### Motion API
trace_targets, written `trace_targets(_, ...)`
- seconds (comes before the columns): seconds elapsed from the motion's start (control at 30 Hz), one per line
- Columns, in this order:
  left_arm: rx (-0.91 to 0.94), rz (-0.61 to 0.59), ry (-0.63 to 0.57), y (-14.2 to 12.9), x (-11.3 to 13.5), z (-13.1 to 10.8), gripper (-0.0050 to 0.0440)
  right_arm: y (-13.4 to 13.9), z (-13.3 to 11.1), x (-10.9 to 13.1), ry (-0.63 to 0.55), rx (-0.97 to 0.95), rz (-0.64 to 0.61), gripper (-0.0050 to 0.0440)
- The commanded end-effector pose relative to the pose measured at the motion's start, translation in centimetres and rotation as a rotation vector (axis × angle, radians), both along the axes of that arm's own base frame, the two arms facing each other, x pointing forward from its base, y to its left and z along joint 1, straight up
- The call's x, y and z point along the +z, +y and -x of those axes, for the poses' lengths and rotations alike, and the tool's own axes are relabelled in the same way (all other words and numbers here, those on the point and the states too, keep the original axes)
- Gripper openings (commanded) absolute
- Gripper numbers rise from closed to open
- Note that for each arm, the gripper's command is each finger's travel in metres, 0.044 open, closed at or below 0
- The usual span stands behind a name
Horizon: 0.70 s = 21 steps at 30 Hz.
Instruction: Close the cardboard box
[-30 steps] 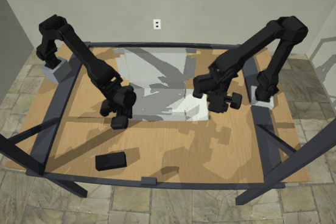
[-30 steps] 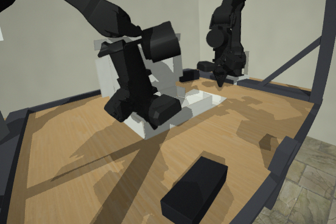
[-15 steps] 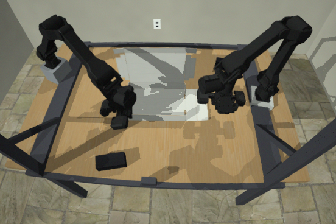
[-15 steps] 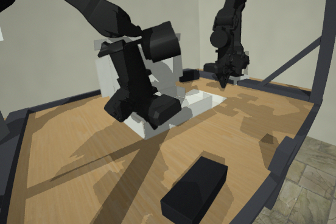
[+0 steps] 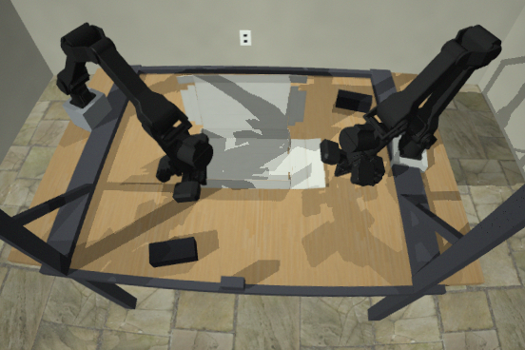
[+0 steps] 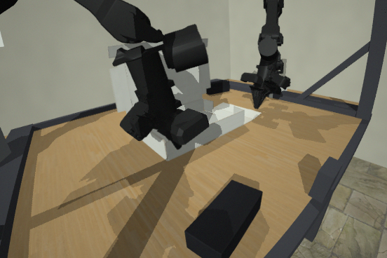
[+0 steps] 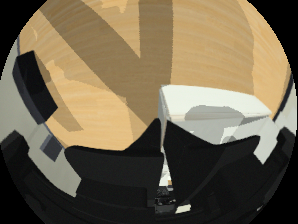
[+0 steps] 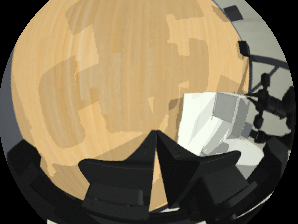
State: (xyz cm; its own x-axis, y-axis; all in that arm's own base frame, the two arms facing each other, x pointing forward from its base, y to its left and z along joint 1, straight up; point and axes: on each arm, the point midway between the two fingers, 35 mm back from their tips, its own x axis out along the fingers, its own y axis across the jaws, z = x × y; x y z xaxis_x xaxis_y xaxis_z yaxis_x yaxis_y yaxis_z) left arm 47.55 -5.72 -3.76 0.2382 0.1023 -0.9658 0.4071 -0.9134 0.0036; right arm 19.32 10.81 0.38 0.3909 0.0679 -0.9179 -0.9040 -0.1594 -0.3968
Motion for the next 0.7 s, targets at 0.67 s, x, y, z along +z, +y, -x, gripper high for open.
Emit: trace_targets(0.67, -0.006, 0.009, -0.037, -0.19, 1.5, -0.69, 0.0006, 0.33, -0.76, 0.28, -0.044, -0.004, -0.019, 0.0)
